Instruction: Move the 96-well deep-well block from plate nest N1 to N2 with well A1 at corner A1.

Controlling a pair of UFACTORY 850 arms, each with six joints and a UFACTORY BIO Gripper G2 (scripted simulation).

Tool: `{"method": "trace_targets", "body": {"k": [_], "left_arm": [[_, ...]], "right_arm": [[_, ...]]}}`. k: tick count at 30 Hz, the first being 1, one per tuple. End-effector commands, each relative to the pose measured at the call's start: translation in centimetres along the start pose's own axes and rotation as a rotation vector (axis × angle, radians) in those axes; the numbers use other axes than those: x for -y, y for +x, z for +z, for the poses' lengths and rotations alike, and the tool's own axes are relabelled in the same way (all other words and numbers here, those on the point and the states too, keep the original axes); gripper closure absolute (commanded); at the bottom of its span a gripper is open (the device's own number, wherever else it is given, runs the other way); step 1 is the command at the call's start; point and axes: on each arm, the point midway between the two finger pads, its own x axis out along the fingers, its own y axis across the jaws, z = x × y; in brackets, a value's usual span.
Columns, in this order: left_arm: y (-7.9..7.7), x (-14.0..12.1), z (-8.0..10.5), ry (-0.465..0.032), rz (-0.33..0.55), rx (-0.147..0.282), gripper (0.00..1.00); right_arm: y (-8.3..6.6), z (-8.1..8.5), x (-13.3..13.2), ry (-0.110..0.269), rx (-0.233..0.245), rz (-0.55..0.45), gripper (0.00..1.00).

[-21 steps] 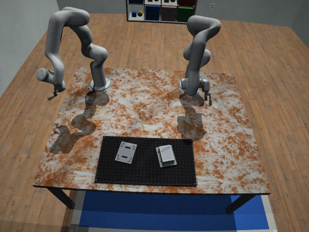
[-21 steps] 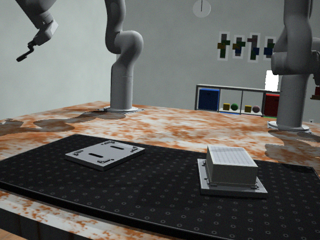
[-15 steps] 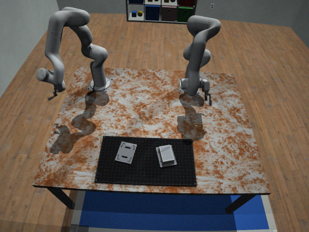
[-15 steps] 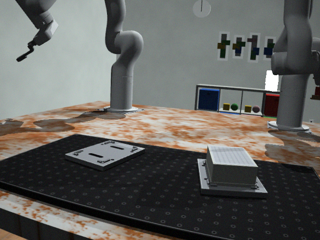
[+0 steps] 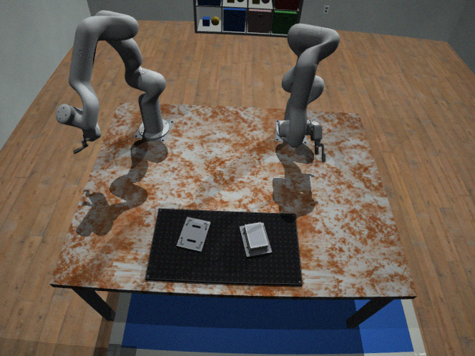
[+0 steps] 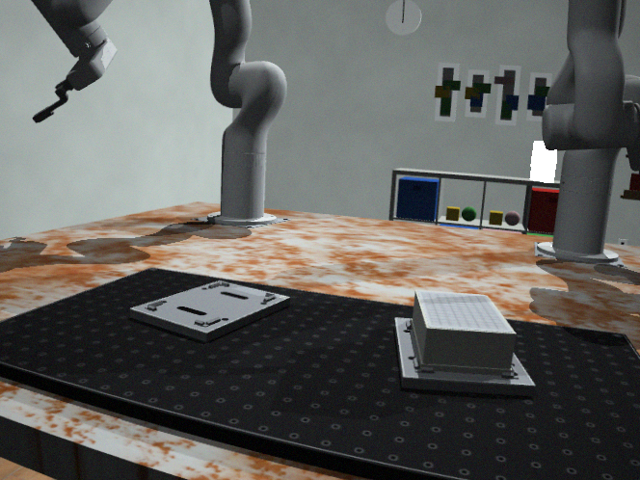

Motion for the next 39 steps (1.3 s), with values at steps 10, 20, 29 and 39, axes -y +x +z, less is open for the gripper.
{"method": "trace_targets", "body": {"k": [10, 20, 29, 39], "left_arm": [[0.0, -0.1, 0.0, 0.000, 0.001, 0.000, 0.00], [0.0, -0.1, 0.0, 0.000, 0.001, 0.000, 0.00], [0.0, -0.1, 0.0, 0.000, 0.001, 0.000, 0.00], [0.0, -0.1, 0.0, 0.000, 0.001, 0.000, 0.00]], "right_arm": [[-0.5, -0.4, 0.2, -0.018, -0.017, 0.025, 0.00], [-1.9, -2.0, 0.6, -0.069, -0.070, 0.095, 0.00], [-4.5, -5.0, 1.4, -0.148, -0.168, 0.213, 0.00], [-8.8, -9.2, 2.8, -0.241, -0.327, 0.378, 0.00]]}}
